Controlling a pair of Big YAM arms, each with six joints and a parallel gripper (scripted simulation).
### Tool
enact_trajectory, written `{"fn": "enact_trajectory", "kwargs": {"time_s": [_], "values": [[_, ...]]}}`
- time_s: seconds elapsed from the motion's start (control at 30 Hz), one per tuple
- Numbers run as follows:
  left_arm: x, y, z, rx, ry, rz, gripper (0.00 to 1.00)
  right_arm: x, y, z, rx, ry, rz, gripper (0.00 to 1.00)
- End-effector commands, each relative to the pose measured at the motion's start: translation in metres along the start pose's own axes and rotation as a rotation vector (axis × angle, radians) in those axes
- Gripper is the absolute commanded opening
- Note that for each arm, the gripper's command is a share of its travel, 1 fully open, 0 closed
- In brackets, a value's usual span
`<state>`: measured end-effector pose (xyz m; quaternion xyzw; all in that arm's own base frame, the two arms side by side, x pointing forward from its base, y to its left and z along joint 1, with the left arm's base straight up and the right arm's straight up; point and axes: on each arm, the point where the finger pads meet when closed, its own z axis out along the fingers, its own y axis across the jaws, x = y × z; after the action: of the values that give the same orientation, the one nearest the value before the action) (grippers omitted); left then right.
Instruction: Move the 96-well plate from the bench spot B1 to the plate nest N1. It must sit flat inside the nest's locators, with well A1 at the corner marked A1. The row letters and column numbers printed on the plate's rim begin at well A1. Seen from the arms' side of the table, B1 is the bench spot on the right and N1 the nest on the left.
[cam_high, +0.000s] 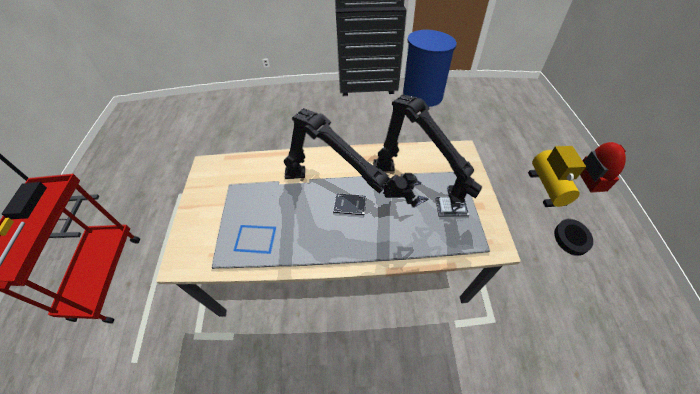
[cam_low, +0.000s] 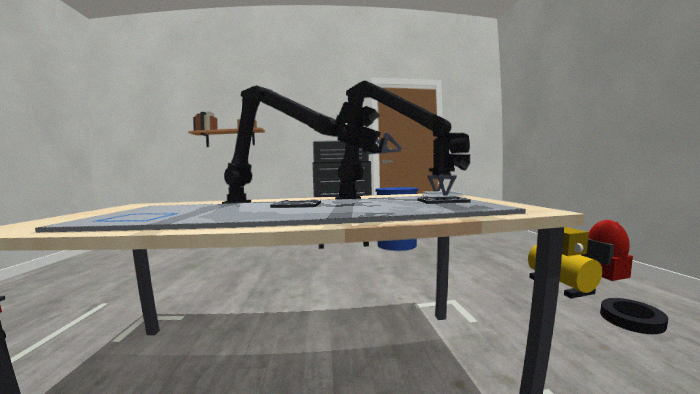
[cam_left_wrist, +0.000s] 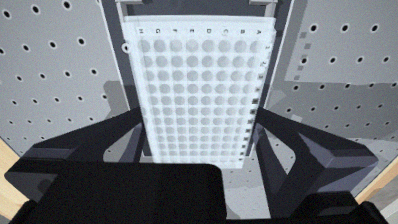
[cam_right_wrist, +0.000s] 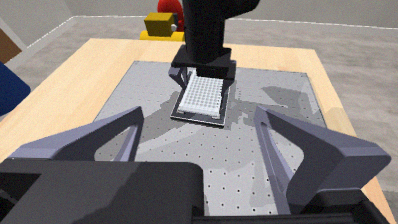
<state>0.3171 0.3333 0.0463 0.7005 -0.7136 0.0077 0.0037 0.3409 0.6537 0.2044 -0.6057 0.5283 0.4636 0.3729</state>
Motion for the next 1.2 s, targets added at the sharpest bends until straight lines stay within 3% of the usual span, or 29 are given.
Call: {"fn": "enact_trajectory", "kwargs": {"time_s": [0.0,0.2,0.4,0.73,0.8,1.1,1.17], "values": [[-0.009,-0.007,-0.013,0.028,-0.029,0.007,0.80,-0.059,-0.003,0.001,0.005,-0.081,-0.092,1.00],[-0.017,-0.008,-0.013,0.028,-0.036,-0.011,0.80,-0.059,-0.003,0.001,0.005,-0.081,-0.092,1.00],[-0.009,0.007,0.015,0.004,-0.008,-0.004,0.80,-0.059,-0.003,0.001,0.005,-0.081,-0.092,1.00],[0.000,0.000,0.030,0.000,-0.003,0.019,0.80,-0.059,-0.003,0.001,0.005,-0.081,-0.092,1.00],[-0.012,-0.003,0.004,0.022,-0.028,0.007,0.80,-0.059,-0.003,0.001,0.005,-0.081,-0.092,1.00],[-0.008,-0.002,0.004,0.022,-0.030,-0.003,0.80,-0.059,-0.003,0.001,0.005,-0.081,-0.092,1.00],[-0.008,-0.002,0.004,0.022,-0.030,-0.003,1.00,-0.059,-0.003,0.001,0.005,-0.081,-0.092,1.00]]}}
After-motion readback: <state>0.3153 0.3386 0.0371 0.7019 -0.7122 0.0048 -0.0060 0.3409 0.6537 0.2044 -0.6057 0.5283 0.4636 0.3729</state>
